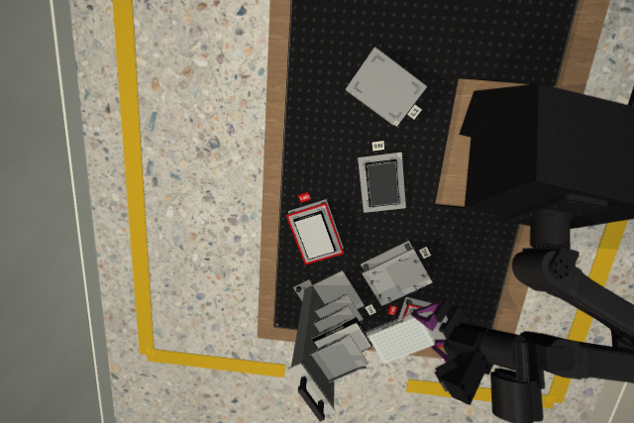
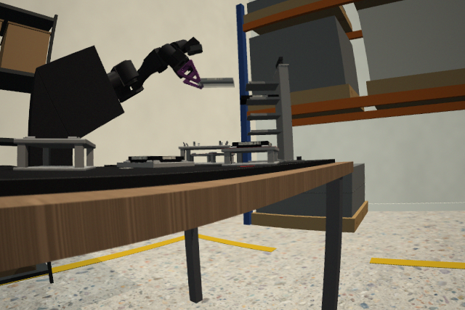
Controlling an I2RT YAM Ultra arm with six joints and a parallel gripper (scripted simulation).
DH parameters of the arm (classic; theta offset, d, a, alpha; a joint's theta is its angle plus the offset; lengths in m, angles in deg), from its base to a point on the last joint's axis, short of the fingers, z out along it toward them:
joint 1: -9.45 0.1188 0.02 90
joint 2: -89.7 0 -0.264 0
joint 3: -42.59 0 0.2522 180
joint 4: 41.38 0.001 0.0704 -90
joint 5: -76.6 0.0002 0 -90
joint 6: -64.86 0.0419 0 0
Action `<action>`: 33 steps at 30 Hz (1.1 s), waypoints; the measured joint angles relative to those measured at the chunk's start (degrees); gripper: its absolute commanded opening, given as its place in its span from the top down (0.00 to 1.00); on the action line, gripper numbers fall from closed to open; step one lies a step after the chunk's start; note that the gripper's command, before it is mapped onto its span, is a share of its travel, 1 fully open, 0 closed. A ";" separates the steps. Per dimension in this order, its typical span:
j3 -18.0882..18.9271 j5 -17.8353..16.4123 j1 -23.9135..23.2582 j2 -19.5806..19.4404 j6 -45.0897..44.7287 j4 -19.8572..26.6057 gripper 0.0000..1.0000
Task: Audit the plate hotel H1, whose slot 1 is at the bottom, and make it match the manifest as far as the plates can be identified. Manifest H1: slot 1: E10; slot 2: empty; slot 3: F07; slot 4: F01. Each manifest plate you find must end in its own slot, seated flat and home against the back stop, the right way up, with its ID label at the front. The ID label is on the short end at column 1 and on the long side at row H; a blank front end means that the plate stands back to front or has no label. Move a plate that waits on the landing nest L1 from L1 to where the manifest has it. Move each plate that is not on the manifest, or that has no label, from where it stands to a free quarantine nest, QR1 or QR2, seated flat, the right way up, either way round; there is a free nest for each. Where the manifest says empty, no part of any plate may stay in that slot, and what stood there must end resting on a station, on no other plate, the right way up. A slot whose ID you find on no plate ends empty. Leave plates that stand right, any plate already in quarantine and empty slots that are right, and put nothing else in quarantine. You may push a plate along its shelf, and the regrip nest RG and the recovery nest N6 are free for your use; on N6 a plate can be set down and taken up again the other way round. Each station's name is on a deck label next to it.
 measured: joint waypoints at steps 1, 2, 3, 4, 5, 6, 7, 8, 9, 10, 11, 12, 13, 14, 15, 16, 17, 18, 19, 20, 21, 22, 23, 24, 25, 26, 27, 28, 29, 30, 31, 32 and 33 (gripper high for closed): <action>0.15 0.31 0.33 -0.35 -0.13 0.00 0.14; 0.28 0.61 0.66 -0.70 -0.24 0.00 0.14; 0.44 0.92 0.96 -1.05 -0.37 0.00 0.14; 0.61 1.22 1.27 -1.38 -0.48 0.00 0.14; 0.76 1.51 1.57 -1.73 -0.59 -0.02 0.14; 0.92 1.79 1.84 -2.05 -0.70 -0.07 0.14; 1.07 2.08 2.10 -2.38 -0.79 -0.13 0.14; 1.22 2.34 2.36 -2.71 -0.90 -0.20 0.14; 1.40 2.62 2.62 -3.04 -0.98 -0.26 0.14; 1.55 2.89 2.89 -3.37 -1.07 -0.33 0.14; 1.68 3.13 3.08 -3.65 -1.16 -0.42 0.14; 1.77 3.32 3.17 -3.76 -1.20 -0.46 0.14; 1.86 3.50 3.26 -3.87 -1.27 -0.50 0.14; 1.97 3.72 3.45 -4.07 -1.33 -0.59 0.14; 2.08 3.91 3.72 -4.33 -1.40 -0.66 0.14; 2.21 4.15 3.98 -4.63 -1.49 -0.74 0.14; 2.34 4.37 4.24 -4.96 -1.55 -0.81 0.14; 2.49 4.61 4.50 -5.29 -1.62 -0.90 0.14; 2.64 4.85 4.76 -5.62 -1.68 -0.96 0.14; 2.80 5.09 5.01 -5.95 -1.75 -1.05 0.14; 2.95 5.33 5.25 -6.25 -1.81 -1.14 0.14; 3.10 5.55 5.49 -6.58 -1.88 -1.22 0.14; 3.26 5.79 5.70 -6.88 -1.95 -1.31 0.14; 3.43 6.01 5.92 -7.19 -2.01 -1.40 0.14; 3.58 6.25 6.16 -7.50 -2.05 -1.51 0.14; 3.74 6.47 6.38 -7.80 -2.12 -1.62 0.14; 3.91 6.69 6.60 -8.11 -2.16 -1.70 0.14; 4.04 6.88 6.75 -8.37 -2.23 -1.79 0.14; 4.13 7.04 6.80 -8.48 -2.25 -1.86 0.14; 4.22 7.19 6.84 -8.59 -2.29 -1.92 0.14; 4.33 7.37 7.02 -8.76 -2.34 -2.01 0.14; 4.44 7.52 7.23 -9.01 -2.38 -2.10 0.14; 4.57 7.69 7.45 -9.31 -2.43 -2.19 0.14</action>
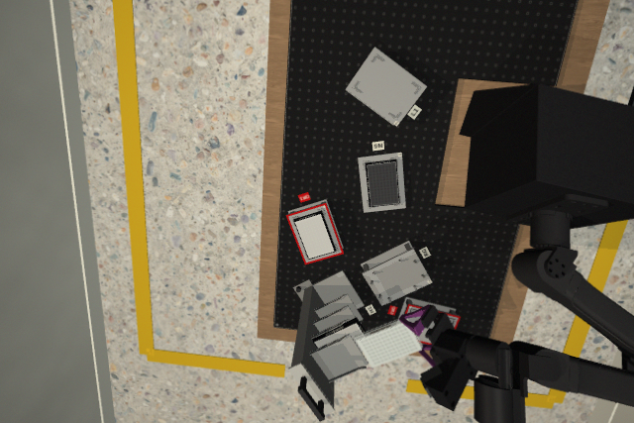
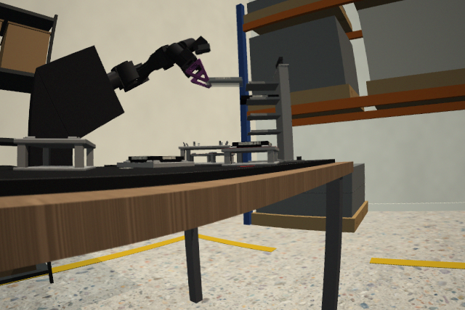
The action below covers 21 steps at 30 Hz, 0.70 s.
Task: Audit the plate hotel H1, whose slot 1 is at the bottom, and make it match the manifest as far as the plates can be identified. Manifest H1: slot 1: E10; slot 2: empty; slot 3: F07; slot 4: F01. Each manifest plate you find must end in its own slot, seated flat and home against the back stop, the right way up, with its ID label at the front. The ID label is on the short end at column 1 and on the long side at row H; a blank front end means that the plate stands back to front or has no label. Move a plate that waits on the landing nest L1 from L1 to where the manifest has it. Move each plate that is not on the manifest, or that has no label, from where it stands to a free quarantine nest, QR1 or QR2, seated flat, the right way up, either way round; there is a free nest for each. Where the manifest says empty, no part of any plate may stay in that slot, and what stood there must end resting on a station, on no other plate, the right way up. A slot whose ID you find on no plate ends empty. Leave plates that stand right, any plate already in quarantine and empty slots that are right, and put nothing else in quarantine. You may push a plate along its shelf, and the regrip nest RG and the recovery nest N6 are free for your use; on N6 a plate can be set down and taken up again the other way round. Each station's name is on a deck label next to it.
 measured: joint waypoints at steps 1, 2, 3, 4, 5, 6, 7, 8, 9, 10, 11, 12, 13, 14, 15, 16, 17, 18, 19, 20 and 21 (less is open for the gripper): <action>0.15 0.20 0.22 -0.31 -0.04 -0.09 0.14; 0.28 0.39 0.44 -0.61 -0.09 -0.17 0.14; 0.44 0.59 0.63 -0.92 -0.13 -0.24 0.14; 0.59 0.79 0.85 -1.22 -0.17 -0.33 0.14; 0.74 0.98 1.05 -1.51 -0.22 -0.42 0.14; 0.92 1.16 1.25 -1.81 -0.26 -0.50 0.14; 1.07 1.36 1.42 -2.10 -0.31 -0.59 0.14; 1.25 1.55 1.62 -2.40 -0.35 -0.70 0.14; 1.40 1.75 1.79 -2.69 -0.37 -0.79 0.14; 1.57 1.92 1.99 -2.97 -0.42 -0.90 0.14; 1.75 2.12 2.16 -3.28 -0.46 -0.98 0.14; 1.88 2.27 2.29 -3.50 -0.48 -1.07 0.14; 1.97 2.38 2.29 -3.61 -0.50 -1.14 0.14; 2.05 2.56 2.36 -3.69 -0.52 -1.18 0.14; 2.16 2.69 2.54 -3.87 -0.57 -1.27 0.14; 2.29 2.82 2.73 -4.11 -0.59 -1.36 0.14; 2.43 2.97 2.93 -4.37 -0.63 -1.44 0.14; 2.58 3.13 3.10 -4.68 -0.66 -1.51 0.14; 2.73 3.30 3.28 -4.96 -0.70 -1.57 0.14; 2.89 3.45 3.45 -5.27 -0.72 -1.66 0.14; 3.04 3.63 3.63 -5.55 -0.76 -1.73 0.14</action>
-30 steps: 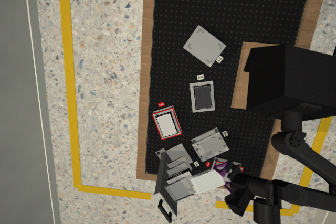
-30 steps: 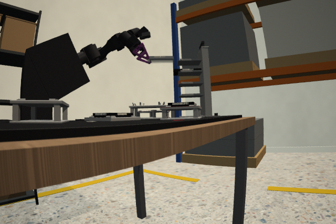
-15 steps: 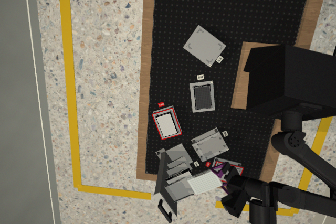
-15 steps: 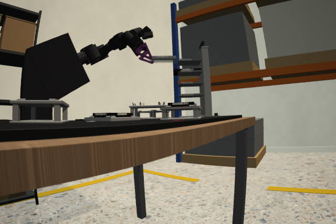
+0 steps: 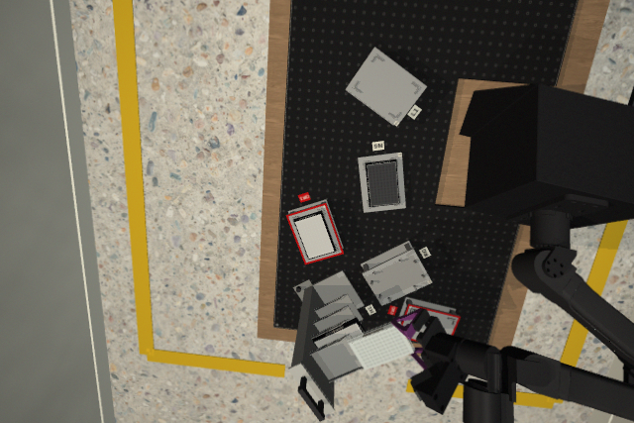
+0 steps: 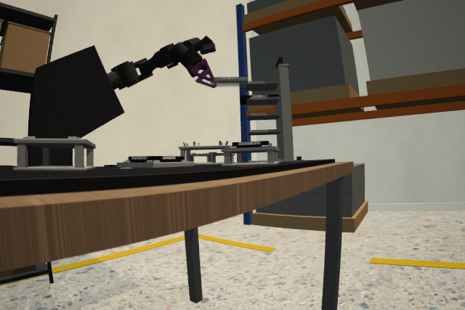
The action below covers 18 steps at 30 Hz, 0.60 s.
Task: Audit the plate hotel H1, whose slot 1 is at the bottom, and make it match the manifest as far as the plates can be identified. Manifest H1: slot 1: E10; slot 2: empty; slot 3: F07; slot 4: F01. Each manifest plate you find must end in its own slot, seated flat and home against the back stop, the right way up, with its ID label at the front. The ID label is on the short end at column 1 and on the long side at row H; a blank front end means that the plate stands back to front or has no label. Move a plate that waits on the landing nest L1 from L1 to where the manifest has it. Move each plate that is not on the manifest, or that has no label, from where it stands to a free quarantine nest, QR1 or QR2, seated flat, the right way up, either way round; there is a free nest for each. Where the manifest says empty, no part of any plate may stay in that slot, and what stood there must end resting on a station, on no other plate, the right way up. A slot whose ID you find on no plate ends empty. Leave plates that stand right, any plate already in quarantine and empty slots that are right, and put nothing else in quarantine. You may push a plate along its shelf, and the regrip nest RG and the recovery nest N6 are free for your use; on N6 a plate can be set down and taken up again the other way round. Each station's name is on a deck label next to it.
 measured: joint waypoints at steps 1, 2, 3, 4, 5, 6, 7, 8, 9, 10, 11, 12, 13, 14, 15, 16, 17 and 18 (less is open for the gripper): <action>0.13 0.13 0.11 -0.22 0.00 -0.07 0.14; 0.22 0.26 0.09 -0.33 0.00 -0.11 0.14; 0.28 0.37 0.09 -0.33 0.00 -0.13 0.14; 0.37 0.42 0.11 -0.33 -0.02 -0.17 0.14; 0.42 0.50 0.13 -0.33 -0.02 -0.24 0.14; 0.48 0.55 0.15 -0.33 -0.02 -0.26 0.14; 0.52 0.59 0.20 -0.33 -0.02 -0.31 0.14; 0.57 0.61 0.20 -0.33 -0.02 -0.33 0.14; 0.59 0.66 0.20 -0.33 -0.02 -0.33 0.14; 0.61 0.70 0.24 -0.33 -0.04 -0.35 0.14; 0.63 0.74 0.31 -0.33 -0.04 -0.35 0.14; 0.66 0.76 0.37 -0.33 -0.07 -0.37 0.14; 0.66 0.83 0.42 -0.33 -0.07 -0.37 0.14; 0.66 0.85 0.48 -0.33 -0.09 -0.39 0.14; 0.66 0.92 0.52 -0.33 -0.09 -0.39 0.14; 0.66 0.96 0.57 -0.33 -0.09 -0.39 0.14; 0.66 1.01 0.61 -0.33 -0.11 -0.39 0.14; 0.66 1.05 0.66 -0.33 -0.11 -0.39 0.14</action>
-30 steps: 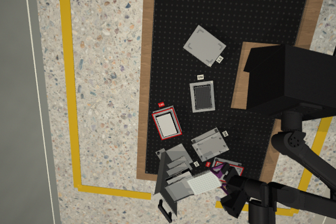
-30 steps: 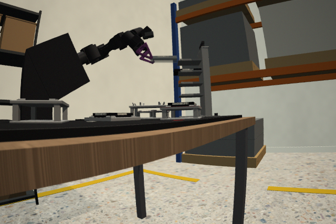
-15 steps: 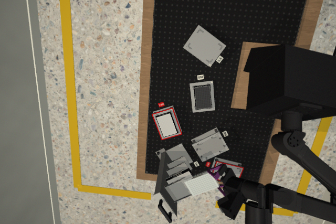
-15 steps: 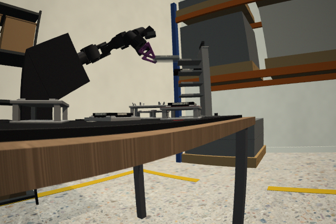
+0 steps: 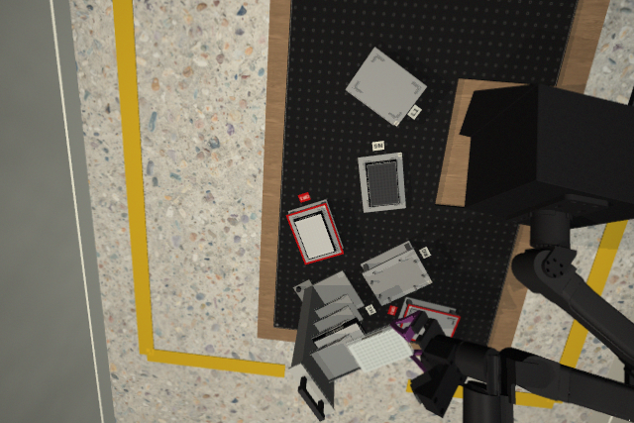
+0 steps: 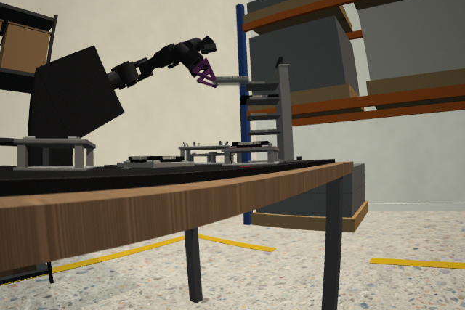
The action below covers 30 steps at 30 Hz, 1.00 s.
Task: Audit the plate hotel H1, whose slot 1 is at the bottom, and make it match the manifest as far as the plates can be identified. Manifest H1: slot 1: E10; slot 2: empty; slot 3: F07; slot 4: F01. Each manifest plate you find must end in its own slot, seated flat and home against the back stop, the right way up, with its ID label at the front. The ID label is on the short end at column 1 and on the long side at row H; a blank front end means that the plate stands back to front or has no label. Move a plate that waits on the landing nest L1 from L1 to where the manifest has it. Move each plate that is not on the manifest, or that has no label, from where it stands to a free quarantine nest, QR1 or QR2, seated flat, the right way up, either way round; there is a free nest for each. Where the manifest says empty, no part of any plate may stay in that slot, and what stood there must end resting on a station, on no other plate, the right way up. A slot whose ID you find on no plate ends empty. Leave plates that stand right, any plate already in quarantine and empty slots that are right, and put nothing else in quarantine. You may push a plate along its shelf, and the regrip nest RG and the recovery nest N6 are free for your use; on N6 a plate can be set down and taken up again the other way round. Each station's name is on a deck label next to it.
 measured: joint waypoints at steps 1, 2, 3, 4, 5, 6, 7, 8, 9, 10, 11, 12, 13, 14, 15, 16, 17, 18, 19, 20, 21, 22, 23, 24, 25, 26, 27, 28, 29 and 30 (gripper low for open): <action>0.00 0.04 0.07 0.00 0.00 0.00 0.14; 0.00 0.09 0.09 0.00 -0.02 0.00 0.14; 0.00 0.13 0.13 0.00 -0.02 0.00 0.14; 0.00 0.17 0.17 0.00 -0.04 0.00 0.14; 0.00 0.22 0.22 0.00 -0.04 0.00 0.14; 0.00 0.26 0.26 0.00 -0.04 0.00 0.14; 0.00 0.28 0.26 0.00 -0.04 0.00 0.14; 0.00 0.33 0.26 0.00 -0.04 0.00 0.14; 0.00 0.37 0.28 0.00 -0.04 0.00 0.14; 0.00 0.39 0.33 0.00 -0.07 0.00 0.14; 0.00 0.42 0.37 0.00 -0.07 0.00 0.14; 0.00 0.46 0.42 0.00 -0.07 0.00 0.14; 0.02 0.52 0.50 -0.04 -0.11 -0.04 0.14; 0.00 0.61 0.70 -0.17 -0.13 -0.11 0.14; 0.00 0.72 0.90 -0.33 -0.17 -0.13 0.14; 0.00 0.83 1.09 -0.50 -0.20 -0.17 0.14; 0.00 0.96 1.27 -0.70 -0.22 -0.20 0.14; 0.00 1.11 1.44 -0.87 -0.26 -0.24 0.14; 0.00 1.27 1.60 -1.05 -0.28 -0.28 0.14; 0.04 1.40 1.75 -1.25 -0.31 -0.28 0.14; 0.11 1.55 1.88 -1.44 -0.33 -0.31 0.14; 0.20 1.68 2.01 -1.60 -0.35 -0.35 0.14; 0.31 1.77 2.14 -1.77 -0.37 -0.44 0.14; 0.39 1.84 2.21 -1.90 -0.37 -0.50 0.14; 0.46 1.90 2.21 -1.95 -0.37 -0.52 0.14; 0.52 2.03 2.25 -1.97 -0.39 -0.59 0.14; 0.63 2.14 2.40 -2.12 -0.42 -0.68 0.14; 0.70 2.25 2.54 -2.27 -0.44 -0.74 0.14; 0.79 2.38 2.69 -2.47 -0.46 -0.79 0.14; 0.87 2.51 2.82 -2.64 -0.46 -0.83 0.14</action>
